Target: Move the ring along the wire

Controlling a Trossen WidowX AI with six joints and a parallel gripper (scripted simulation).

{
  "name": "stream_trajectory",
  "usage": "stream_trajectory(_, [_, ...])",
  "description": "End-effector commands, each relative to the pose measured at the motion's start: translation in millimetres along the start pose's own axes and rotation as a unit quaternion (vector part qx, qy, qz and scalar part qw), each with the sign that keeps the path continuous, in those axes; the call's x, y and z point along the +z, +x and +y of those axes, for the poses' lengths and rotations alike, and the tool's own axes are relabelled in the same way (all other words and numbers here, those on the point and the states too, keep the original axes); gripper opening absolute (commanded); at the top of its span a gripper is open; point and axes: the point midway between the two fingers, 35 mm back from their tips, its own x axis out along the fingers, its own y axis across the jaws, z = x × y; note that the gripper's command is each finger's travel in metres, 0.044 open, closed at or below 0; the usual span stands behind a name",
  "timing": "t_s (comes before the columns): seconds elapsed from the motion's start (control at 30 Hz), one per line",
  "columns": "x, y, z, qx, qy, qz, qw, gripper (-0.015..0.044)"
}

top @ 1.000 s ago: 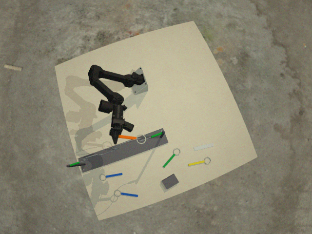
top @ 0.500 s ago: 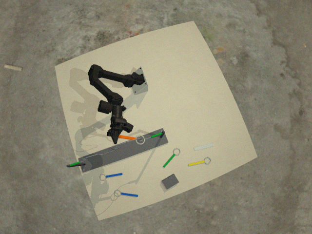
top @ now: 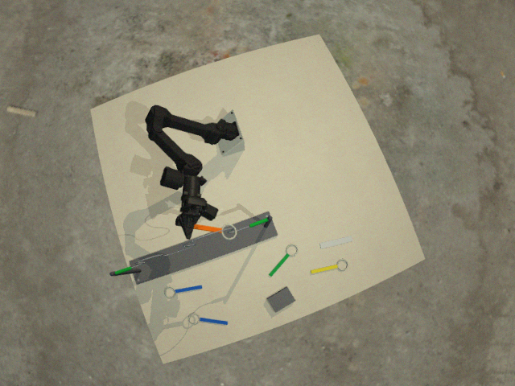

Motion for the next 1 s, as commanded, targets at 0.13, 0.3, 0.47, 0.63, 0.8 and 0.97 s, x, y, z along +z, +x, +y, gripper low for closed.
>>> stream_trajectory(0.13, [0,-7,14,0.015,0.033,0.025,0.999,-0.0150])
stream_trajectory(0.3, [3,-16,33,0.040,0.082,0.053,0.994,-0.0150])
stream_trajectory(0.47, [6,-21,50,0.065,0.131,0.061,0.987,-0.0150])
stream_trajectory(0.63, [12,-26,67,0.090,0.183,0.068,0.977,-0.0150])
stream_trajectory(0.8, [21,-31,83,0.117,0.236,0.074,0.962,-0.0150])
stream_trajectory(0.97, [31,-38,99,0.143,0.289,0.080,0.943,-0.0150])
